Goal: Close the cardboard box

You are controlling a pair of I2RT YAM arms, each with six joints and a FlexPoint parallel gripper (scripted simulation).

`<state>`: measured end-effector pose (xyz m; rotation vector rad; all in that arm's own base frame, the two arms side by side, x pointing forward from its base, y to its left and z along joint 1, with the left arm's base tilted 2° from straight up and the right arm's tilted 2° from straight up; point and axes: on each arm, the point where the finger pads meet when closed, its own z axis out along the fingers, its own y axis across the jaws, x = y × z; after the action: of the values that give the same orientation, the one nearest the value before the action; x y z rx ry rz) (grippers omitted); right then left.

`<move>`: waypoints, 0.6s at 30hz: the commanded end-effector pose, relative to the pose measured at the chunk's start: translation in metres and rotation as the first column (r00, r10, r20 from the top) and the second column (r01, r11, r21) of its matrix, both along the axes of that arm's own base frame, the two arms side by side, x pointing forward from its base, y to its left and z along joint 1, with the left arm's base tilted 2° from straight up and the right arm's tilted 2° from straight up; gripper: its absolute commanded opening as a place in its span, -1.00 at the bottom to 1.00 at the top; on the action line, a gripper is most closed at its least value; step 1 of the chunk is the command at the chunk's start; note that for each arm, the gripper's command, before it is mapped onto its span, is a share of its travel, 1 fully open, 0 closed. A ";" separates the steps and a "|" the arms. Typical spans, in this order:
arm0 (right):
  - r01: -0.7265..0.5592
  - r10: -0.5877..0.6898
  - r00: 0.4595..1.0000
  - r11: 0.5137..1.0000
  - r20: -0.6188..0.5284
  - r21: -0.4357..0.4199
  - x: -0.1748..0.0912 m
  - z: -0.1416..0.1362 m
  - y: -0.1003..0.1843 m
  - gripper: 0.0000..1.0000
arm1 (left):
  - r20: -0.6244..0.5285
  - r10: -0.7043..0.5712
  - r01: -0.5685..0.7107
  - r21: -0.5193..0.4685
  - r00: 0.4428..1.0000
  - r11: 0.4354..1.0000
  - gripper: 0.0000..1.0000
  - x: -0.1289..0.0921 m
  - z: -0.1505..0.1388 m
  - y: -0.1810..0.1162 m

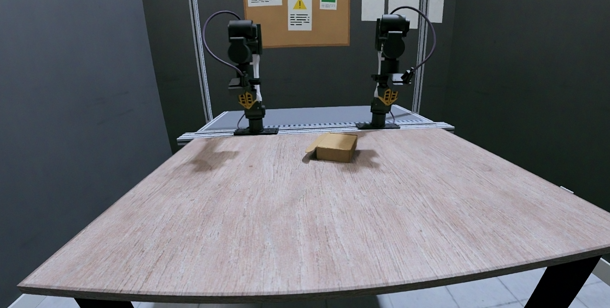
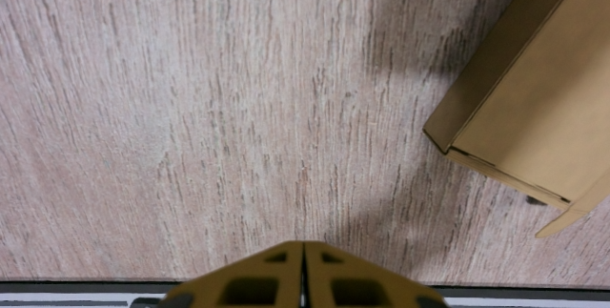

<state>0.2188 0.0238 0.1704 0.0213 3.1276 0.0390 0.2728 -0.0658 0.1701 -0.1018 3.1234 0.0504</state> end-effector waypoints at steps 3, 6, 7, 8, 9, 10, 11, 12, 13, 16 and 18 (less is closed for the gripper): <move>-0.039 0.039 0.999 0.999 -0.008 0.007 -0.022 0.001 -0.023 -1.00 | 0.009 -0.006 0.006 -0.004 1.000 1.000 -1.00 0.000 0.003 -0.001; -0.039 0.039 0.999 0.999 -0.008 0.008 -0.024 0.001 -0.027 -1.00 | 0.009 -0.006 0.006 -0.004 1.000 1.000 -1.00 0.000 0.003 -0.001; -0.039 0.039 0.999 0.999 -0.008 0.009 -0.027 0.001 -0.031 -1.00 | 0.009 -0.006 0.006 -0.004 1.000 1.000 -1.00 0.000 0.003 -0.001; -0.039 0.039 0.999 0.999 -0.008 0.009 -0.029 0.001 -0.035 -1.00 | 0.009 -0.006 0.006 -0.004 1.000 1.000 -1.00 0.000 0.003 -0.001; -0.039 0.039 0.999 0.999 -0.009 0.003 -0.032 0.000 -0.041 -1.00 | 0.009 -0.006 0.006 -0.004 1.000 1.000 -1.00 0.000 0.003 -0.001; -0.039 0.039 0.999 0.999 -0.009 0.002 -0.034 0.000 -0.045 -1.00 | 0.009 -0.006 0.006 -0.004 1.000 1.000 -1.00 0.000 0.003 -0.001; -0.039 0.039 0.999 0.999 -0.009 0.002 -0.035 0.000 -0.045 -1.00 | 0.009 -0.006 0.006 -0.004 1.000 1.000 -1.00 0.000 0.003 -0.001; -0.039 0.039 0.999 0.999 -0.009 0.003 -0.035 0.000 -0.045 -1.00 | -0.006 -0.009 0.009 -0.007 1.000 1.000 -1.00 0.004 0.003 -0.011; -0.039 0.039 0.999 0.999 -0.001 0.002 -0.033 0.002 -0.045 -1.00 | -0.007 -0.006 0.006 -0.006 1.000 1.000 -1.00 0.004 0.003 -0.014; -0.039 0.039 0.999 0.999 -0.002 0.004 -0.033 0.002 -0.045 -1.00 | -0.006 -0.006 0.006 -0.006 1.000 1.000 -1.00 0.010 0.002 -0.029; -0.038 0.038 0.999 0.999 0.009 -0.002 -0.027 0.003 -0.045 -1.00 | -0.008 -0.006 0.006 -0.005 1.000 1.000 -1.00 0.012 0.002 -0.035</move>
<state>0.1924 -0.0210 0.1708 -0.0088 3.1274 0.0353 0.2804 -0.0888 0.1705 -0.0684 3.1258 0.0502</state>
